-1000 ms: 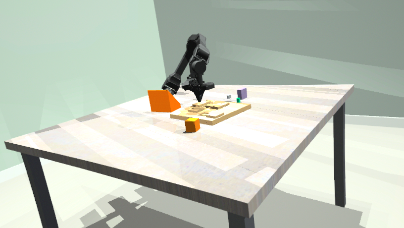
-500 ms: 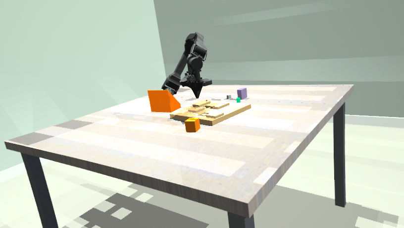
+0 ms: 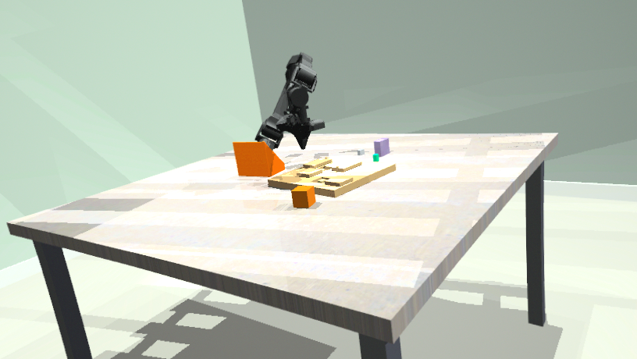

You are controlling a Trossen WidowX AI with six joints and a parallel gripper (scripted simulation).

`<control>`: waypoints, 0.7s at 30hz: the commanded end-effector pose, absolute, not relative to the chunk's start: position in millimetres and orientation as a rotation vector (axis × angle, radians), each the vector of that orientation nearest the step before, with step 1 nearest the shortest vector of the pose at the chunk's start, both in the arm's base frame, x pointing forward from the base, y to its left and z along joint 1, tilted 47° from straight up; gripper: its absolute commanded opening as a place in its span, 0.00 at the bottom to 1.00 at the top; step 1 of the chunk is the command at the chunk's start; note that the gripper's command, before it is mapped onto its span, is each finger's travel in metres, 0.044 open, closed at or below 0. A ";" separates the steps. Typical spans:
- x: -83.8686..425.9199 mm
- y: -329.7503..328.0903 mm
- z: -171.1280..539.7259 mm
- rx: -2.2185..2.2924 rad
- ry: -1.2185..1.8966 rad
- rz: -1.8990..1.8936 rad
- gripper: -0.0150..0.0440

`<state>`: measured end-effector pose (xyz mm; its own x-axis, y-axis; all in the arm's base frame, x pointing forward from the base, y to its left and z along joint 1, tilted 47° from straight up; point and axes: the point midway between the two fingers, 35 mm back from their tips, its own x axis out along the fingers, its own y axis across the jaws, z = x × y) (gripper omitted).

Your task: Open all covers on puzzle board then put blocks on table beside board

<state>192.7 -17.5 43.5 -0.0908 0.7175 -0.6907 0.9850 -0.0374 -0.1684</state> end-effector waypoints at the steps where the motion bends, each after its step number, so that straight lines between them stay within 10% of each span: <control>1: 189.9 -17.3 44.0 1.785 1.848 -0.910 0.25; 21: 189.9 -14.4 40.7 1.785 1.848 -0.910 0.25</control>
